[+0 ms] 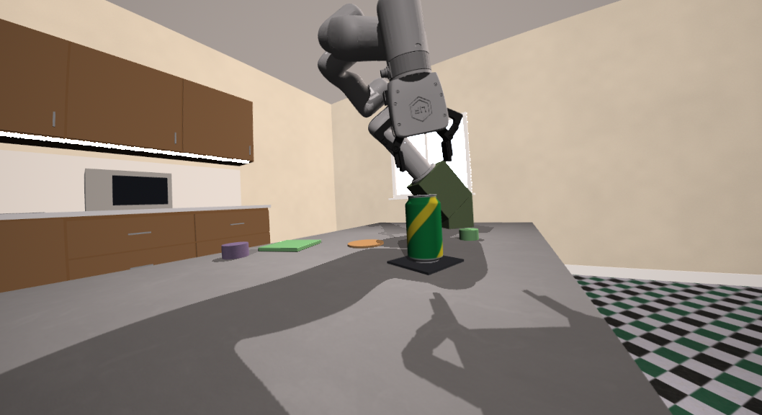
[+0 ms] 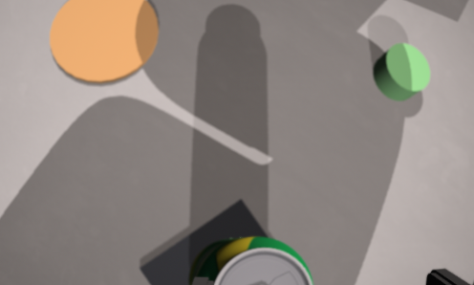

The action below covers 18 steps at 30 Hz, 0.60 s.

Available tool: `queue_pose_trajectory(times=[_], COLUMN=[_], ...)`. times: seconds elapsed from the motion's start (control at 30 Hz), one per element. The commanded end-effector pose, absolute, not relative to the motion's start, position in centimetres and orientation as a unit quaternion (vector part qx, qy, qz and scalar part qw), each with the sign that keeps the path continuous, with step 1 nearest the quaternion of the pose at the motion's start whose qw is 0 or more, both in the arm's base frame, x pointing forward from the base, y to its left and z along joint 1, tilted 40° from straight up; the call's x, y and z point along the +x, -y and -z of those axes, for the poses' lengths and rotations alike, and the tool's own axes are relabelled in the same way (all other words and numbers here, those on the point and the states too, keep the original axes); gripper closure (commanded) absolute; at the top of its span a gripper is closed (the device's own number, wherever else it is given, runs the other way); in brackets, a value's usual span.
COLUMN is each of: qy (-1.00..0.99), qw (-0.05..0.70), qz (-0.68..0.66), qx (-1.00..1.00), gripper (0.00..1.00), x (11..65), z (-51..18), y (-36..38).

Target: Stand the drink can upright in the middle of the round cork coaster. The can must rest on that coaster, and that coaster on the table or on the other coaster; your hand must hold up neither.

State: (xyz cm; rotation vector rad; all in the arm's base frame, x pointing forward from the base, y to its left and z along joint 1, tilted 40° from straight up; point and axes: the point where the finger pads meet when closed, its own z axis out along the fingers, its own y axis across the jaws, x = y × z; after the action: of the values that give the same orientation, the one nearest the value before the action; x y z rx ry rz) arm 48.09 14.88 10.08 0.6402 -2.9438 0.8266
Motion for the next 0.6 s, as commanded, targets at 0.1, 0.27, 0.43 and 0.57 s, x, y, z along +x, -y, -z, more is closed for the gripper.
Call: queue_pose_trajectory(times=[0.1, 0.27, 0.43, 0.57], qy=[0.853, 0.851, 0.851, 0.851], qw=[-0.073, -0.075, -0.075, -0.077], qz=[-0.333, -0.334, -0.335, -0.335], qx=[0.395, 0.398, 0.398, 0.397], gripper=[0.00, 0.00, 0.00, 0.00], x=[48.3, 48.3, 48.6, 51.2], z=[-10.5, -10.5, -10.1, -5.3], y=[-14.5, -14.5, -14.2, -10.7])
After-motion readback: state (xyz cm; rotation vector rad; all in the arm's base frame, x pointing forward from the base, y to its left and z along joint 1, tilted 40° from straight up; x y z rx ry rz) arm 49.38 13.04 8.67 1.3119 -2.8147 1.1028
